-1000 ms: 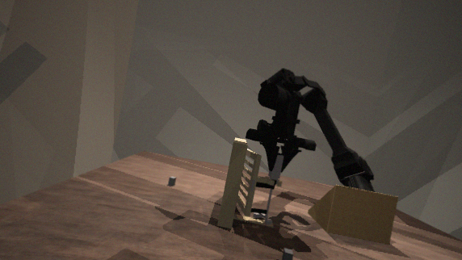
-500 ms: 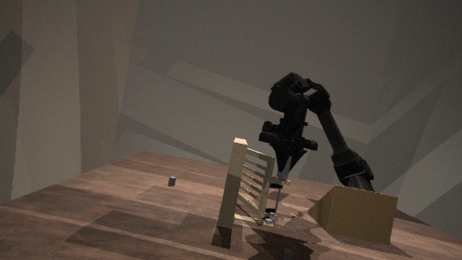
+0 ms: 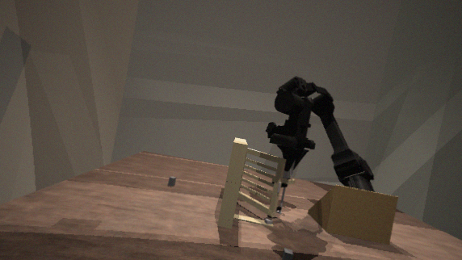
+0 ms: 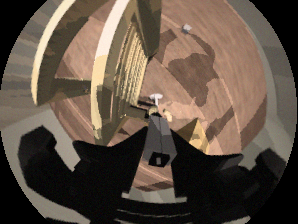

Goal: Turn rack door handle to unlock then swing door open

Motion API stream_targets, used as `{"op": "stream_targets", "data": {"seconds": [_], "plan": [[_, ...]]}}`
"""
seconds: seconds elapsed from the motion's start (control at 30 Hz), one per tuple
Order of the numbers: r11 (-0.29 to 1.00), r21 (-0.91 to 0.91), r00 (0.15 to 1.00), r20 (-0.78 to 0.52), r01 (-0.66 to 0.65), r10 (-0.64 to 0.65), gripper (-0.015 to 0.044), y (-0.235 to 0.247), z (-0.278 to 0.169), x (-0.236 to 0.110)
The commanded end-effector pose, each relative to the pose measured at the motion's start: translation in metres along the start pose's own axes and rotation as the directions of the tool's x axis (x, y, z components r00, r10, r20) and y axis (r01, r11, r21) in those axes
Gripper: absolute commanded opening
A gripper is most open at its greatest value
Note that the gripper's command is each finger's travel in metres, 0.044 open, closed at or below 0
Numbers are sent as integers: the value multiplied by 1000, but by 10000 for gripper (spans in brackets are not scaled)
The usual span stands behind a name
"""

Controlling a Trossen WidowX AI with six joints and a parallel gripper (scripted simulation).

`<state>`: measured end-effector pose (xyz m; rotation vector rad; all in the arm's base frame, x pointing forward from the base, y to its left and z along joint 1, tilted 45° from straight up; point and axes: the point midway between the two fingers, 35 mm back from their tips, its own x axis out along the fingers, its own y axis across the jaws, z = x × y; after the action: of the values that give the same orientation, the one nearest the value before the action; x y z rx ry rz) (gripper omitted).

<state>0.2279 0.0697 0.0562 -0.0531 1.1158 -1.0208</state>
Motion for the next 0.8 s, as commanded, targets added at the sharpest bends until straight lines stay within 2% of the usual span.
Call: {"op": "stream_targets", "data": {"seconds": [0.0,0.77], "plan": [[997,-76,1000,3,-3,3,24,-10,3,0],[904,-428,1000,3,0,1,24,-59,26,0]]}}
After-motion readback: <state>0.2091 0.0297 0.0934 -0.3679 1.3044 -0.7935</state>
